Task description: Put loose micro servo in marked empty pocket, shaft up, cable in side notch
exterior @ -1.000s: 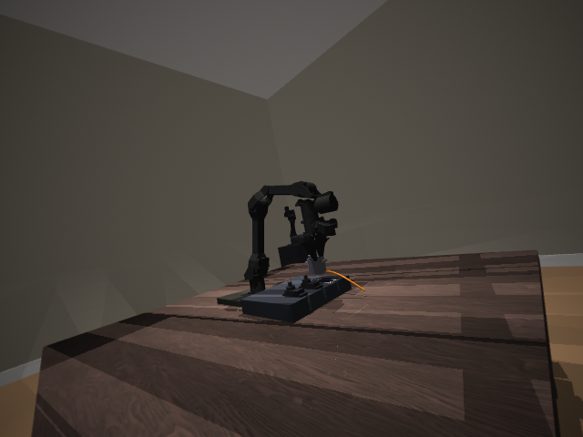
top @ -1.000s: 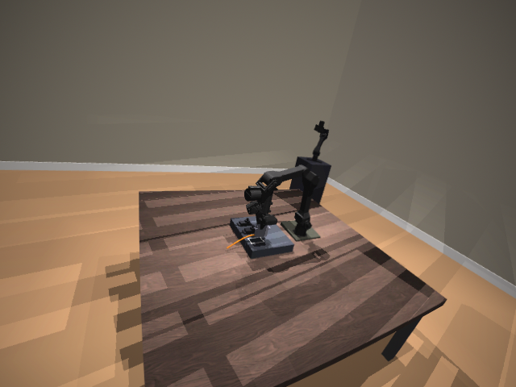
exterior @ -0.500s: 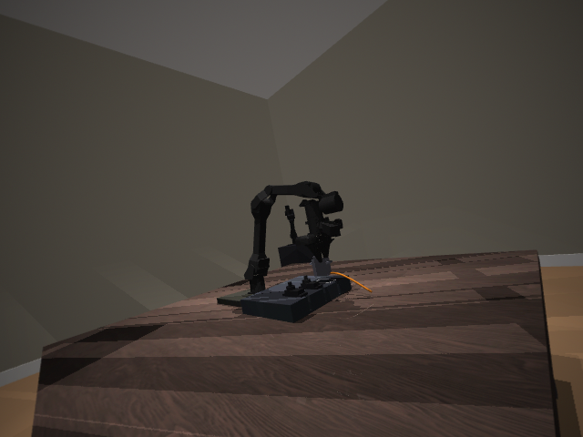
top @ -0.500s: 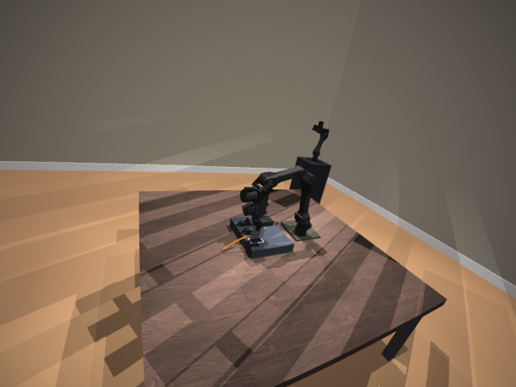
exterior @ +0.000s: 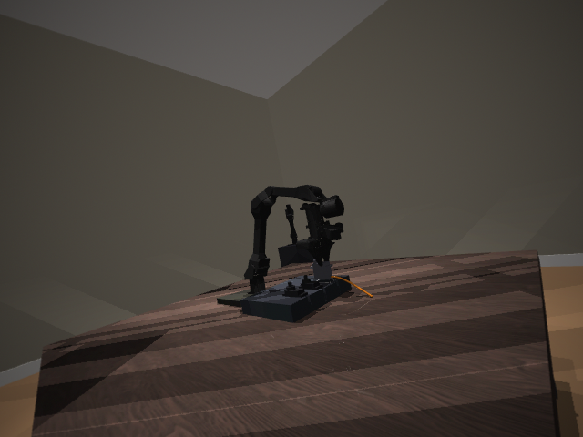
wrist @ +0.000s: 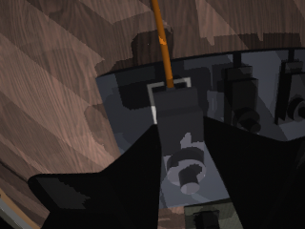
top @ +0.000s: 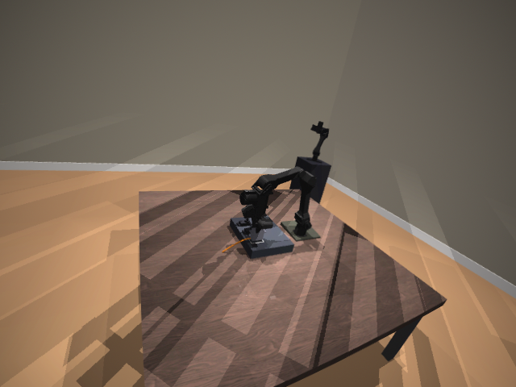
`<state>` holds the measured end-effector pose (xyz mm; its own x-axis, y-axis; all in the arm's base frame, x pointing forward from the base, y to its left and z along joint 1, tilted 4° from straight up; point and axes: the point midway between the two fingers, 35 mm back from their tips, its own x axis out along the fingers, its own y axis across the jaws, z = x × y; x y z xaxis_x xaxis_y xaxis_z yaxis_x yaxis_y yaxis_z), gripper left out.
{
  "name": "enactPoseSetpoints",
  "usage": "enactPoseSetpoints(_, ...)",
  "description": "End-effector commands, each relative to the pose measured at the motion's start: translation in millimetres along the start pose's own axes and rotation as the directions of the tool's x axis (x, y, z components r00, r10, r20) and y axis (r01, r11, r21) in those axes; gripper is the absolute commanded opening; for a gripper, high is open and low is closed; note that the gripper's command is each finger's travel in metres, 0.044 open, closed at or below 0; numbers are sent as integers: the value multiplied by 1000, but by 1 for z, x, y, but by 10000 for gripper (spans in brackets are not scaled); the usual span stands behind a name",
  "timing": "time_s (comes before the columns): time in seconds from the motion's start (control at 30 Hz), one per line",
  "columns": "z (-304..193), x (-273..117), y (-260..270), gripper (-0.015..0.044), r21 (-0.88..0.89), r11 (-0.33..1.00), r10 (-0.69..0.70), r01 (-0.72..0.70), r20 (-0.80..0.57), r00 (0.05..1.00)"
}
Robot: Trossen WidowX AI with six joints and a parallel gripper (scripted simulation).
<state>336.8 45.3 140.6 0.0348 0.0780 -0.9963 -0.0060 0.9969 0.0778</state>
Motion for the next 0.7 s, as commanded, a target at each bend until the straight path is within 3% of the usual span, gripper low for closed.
enactPoseSetpoints(0.0, 0, 0, 0, 0, 0, 1000, 2, -2, 2, 1000)
enactPoseSetpoints(0.67, 0, 18, 0, 0, 0, 1000, 2, -2, 2, 1000)
